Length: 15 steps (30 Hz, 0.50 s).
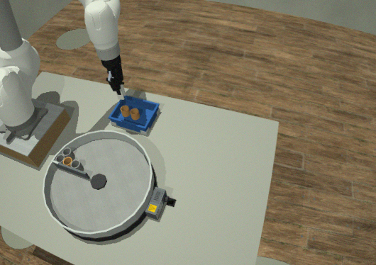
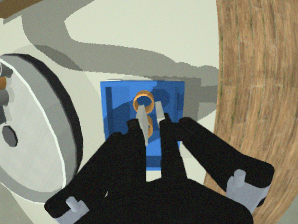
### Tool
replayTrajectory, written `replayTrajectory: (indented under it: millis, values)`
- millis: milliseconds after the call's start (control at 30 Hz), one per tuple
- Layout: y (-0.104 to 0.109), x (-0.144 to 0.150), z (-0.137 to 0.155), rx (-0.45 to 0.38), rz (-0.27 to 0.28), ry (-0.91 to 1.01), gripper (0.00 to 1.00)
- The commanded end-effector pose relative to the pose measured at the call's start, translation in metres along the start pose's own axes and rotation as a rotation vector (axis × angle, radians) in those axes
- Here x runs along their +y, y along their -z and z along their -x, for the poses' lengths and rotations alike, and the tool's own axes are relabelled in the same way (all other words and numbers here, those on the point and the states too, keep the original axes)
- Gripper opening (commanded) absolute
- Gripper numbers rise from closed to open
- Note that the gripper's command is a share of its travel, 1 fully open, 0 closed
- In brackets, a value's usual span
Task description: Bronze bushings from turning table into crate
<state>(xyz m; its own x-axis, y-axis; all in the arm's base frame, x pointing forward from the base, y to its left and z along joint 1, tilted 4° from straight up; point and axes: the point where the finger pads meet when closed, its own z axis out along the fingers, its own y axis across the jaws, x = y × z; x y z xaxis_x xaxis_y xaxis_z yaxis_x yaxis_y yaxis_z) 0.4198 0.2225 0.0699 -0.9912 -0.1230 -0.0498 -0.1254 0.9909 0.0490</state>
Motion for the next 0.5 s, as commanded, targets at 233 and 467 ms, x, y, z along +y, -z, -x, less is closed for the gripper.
replayTrajectory:
  millis: [233, 467]
  values:
    - [0.0196, -0.0014, 0.0010, 0.000, -0.003, -0.003, 0.10]
    - [0.0196, -0.0014, 0.0010, 0.000, -0.003, -0.003, 0.10]
